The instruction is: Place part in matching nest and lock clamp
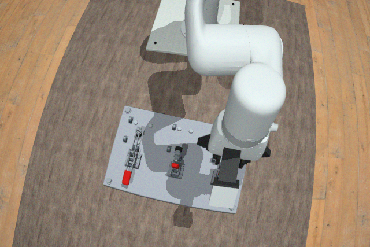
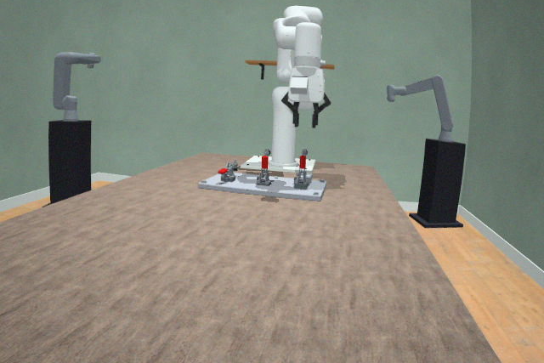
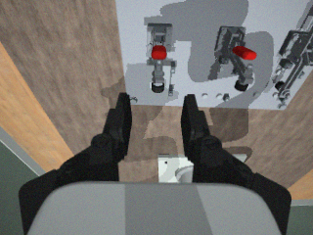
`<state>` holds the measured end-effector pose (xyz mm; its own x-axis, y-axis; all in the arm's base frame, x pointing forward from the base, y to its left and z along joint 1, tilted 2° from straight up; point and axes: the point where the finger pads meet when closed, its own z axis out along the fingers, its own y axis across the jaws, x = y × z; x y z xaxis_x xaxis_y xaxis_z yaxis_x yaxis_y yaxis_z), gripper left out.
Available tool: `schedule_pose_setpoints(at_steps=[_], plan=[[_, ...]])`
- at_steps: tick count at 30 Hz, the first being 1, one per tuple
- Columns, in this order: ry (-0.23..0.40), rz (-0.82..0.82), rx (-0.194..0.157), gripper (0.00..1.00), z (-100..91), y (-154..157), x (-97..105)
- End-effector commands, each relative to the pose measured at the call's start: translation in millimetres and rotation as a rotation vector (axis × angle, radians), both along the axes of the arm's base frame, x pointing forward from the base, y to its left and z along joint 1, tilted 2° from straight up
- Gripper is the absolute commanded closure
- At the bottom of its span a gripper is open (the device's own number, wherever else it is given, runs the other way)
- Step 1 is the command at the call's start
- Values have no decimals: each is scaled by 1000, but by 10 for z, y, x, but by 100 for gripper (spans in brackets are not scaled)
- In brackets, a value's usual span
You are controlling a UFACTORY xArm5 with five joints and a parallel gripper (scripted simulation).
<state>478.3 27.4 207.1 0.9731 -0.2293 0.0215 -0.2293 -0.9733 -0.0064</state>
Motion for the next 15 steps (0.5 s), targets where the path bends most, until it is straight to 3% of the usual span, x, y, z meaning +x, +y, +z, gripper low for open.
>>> schedule_pose_setpoints(at_steps=[1, 15], plan=[[-4, 0, 0, 53, -50, -1, 12], [-4, 0, 0, 53, -433, -8, 22]])
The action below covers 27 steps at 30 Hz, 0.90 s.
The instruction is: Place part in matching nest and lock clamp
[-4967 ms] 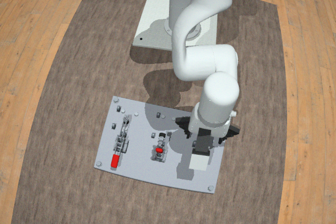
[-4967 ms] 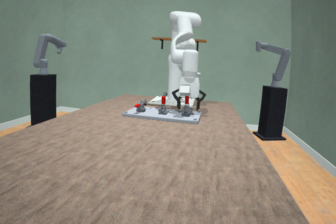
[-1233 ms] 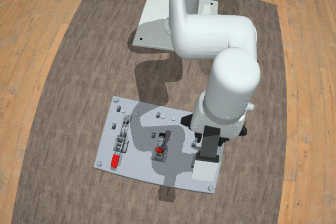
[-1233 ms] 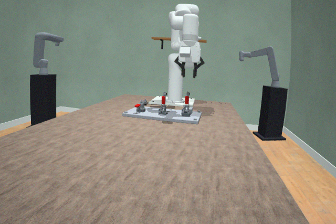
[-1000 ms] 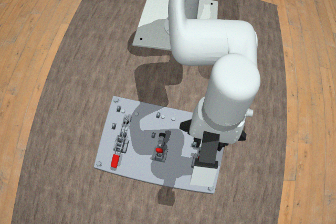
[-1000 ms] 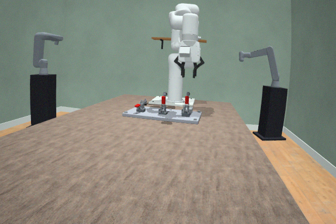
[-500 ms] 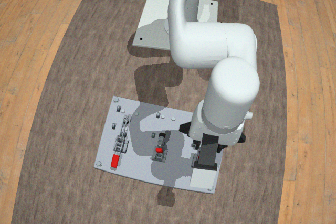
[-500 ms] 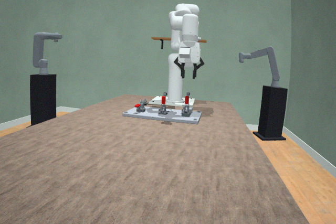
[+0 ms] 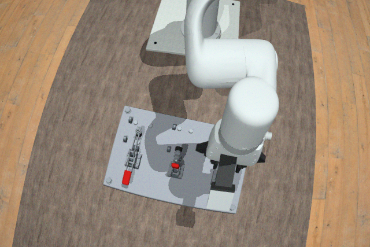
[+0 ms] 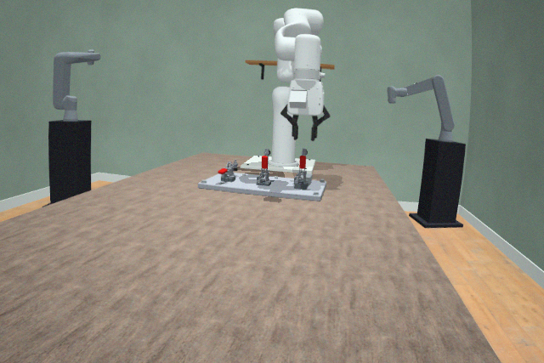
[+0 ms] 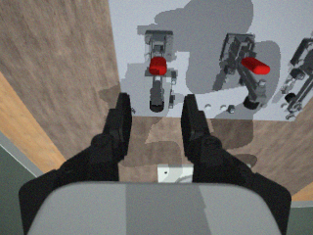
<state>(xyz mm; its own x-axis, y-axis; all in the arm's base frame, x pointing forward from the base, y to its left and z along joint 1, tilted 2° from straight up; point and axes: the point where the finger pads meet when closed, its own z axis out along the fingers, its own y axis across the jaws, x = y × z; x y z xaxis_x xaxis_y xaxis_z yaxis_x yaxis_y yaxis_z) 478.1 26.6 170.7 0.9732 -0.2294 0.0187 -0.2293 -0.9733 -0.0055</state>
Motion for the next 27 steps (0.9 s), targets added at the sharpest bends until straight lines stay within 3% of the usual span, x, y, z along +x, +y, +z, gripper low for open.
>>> schedule_pose_setpoints(at_steps=[1, 13, 27], plan=[[-7, 0, 0, 53, -105, -1, 25], [-7, 0, 0, 53, -416, -7, 34], [-7, 0, 0, 53, -453, -8, 35]])
